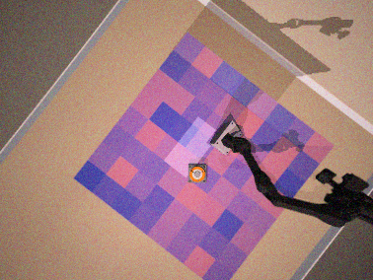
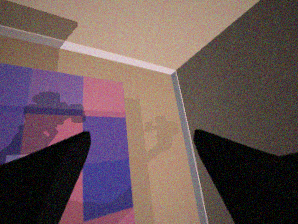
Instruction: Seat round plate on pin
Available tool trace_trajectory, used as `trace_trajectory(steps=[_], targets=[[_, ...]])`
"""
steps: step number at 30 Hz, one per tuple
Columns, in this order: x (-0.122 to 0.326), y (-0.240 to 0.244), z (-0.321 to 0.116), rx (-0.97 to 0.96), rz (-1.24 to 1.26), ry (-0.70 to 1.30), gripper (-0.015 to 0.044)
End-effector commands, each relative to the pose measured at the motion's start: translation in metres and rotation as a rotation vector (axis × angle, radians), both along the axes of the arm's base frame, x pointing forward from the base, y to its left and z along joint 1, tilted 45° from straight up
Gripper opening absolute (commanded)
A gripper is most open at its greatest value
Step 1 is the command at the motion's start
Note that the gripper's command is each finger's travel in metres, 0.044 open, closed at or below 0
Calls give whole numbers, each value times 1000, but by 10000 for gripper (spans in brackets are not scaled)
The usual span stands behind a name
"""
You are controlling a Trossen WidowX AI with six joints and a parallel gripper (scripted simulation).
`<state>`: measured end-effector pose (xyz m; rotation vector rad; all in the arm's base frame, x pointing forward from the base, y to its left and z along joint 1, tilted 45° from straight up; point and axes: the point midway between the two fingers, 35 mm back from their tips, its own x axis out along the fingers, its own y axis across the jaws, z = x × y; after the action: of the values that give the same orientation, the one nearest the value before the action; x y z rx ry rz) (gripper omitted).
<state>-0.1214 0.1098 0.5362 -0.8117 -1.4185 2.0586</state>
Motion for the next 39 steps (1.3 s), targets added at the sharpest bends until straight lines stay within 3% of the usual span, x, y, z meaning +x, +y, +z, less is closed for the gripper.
trace_trajectory(steps=[1,8,15,24,26,34,39], targets=[[-1,1,-1,-3,-6,-1,374],[-19,54,-30,-139,-226,-31,190],[-11,115,-62,-277,-437,-20,6],[42,196,-118,-485,-722,40,0],[49,196,-120,-485,-735,35,0],[126,234,-170,-648,-950,121,0],[199,248,-214,-780,-1128,249,0]])
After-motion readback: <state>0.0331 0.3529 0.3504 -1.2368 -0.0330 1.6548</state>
